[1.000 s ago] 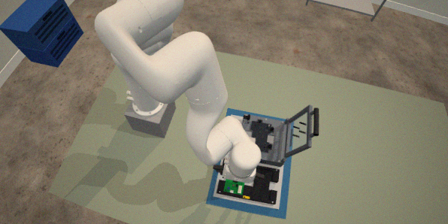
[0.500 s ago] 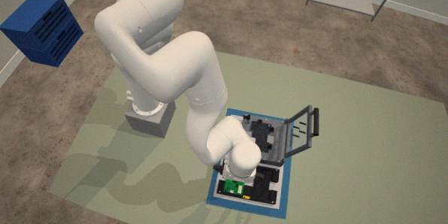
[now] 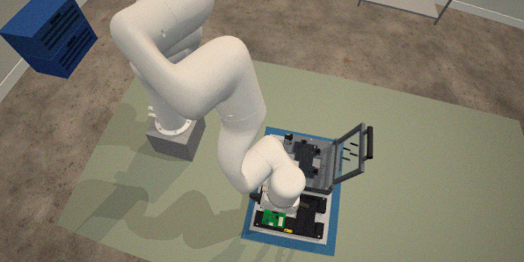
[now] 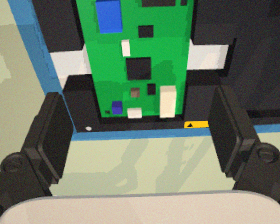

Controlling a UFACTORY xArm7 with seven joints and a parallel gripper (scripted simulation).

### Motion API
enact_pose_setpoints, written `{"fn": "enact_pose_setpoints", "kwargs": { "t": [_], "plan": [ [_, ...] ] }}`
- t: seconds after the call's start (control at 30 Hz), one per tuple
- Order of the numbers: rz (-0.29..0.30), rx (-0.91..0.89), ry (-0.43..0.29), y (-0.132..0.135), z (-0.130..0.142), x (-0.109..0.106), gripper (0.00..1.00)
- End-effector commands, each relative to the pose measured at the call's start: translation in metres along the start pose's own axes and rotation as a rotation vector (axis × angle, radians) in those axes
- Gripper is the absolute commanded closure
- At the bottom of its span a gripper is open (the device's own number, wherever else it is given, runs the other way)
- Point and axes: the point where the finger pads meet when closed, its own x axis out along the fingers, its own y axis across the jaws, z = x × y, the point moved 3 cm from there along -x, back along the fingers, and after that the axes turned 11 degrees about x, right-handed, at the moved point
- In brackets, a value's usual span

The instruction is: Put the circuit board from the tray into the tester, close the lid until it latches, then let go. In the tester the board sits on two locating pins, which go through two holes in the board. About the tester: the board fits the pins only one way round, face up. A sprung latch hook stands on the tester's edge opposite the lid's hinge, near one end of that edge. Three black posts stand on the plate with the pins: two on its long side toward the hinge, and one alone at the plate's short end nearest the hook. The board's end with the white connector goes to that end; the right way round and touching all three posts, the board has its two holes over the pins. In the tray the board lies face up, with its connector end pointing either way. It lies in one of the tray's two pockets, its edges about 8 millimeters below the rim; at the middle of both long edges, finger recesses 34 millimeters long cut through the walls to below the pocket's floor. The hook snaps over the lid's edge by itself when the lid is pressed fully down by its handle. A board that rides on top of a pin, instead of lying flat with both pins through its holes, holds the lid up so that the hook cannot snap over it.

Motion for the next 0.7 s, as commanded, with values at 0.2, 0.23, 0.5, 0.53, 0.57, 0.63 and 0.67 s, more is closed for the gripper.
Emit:
{"fn": "enact_pose_setpoints", "kwargs": {
  "t": [0.2,0.23,0.5,0.53,0.57,0.63,0.67],
  "plan": [
    [0.004,0.0,-0.001,0.0014,0.0006,-0.0026,0.0],
    [0.004,0.0,-0.001,0.0014,0.0006,-0.0027,0.0],
    [0.004,0.0,-0.001,0.0014,0.0006,-0.0034,0.0],
    [0.004,0.0,-0.001,0.0014,0.0006,-0.0036,0.0],
    [0.004,0.0,-0.001,0.0014,0.0006,-0.0037,0.0],
    [0.004,0.0,-0.001,0.0014,0.0006,-0.0039,0.0],
    [0.004,0.0,-0.001,0.0014,0.0006,-0.004,0.0]
  ]
}}
